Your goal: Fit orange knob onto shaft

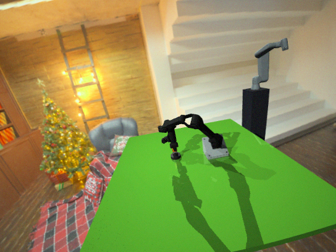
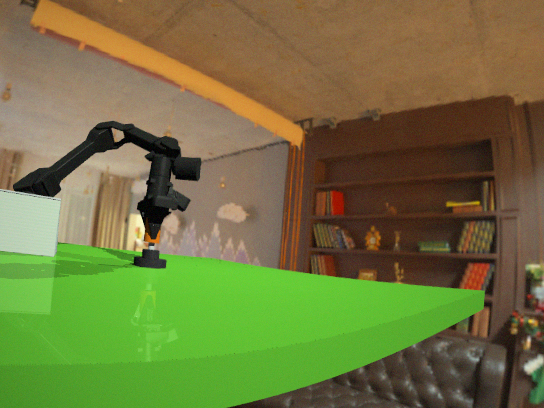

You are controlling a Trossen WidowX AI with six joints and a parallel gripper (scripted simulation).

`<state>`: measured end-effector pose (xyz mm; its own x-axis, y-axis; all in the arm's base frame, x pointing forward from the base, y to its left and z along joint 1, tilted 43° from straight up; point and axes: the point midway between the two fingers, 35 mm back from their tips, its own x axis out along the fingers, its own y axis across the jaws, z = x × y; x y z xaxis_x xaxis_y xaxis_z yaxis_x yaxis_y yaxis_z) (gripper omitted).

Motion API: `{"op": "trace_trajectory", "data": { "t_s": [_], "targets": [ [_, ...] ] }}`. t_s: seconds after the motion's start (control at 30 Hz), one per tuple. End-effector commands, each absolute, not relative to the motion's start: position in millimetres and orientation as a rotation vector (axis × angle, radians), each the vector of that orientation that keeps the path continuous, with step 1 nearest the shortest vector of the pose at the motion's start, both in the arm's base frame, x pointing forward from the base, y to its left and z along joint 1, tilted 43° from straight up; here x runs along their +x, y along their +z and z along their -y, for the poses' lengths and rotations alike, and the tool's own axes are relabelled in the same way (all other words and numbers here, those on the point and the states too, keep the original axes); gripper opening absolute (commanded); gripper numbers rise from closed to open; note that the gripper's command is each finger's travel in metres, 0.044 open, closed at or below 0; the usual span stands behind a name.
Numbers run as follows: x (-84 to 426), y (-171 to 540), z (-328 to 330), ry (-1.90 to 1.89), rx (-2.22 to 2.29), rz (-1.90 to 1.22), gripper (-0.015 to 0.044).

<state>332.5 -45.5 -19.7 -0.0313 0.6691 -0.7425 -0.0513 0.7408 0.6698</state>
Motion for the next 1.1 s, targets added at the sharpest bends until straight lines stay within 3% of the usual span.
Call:
{"op": "trace_trajectory", "data": {
  "t_s": [0.0,1.07],
  "targets": [
    [334.7,-13.4,45.3,0.619,0.529,-1.492,0.0],
    [333.6,-20.5,44.0,0.619,0.529,-1.492,0.0]
  ]
}}
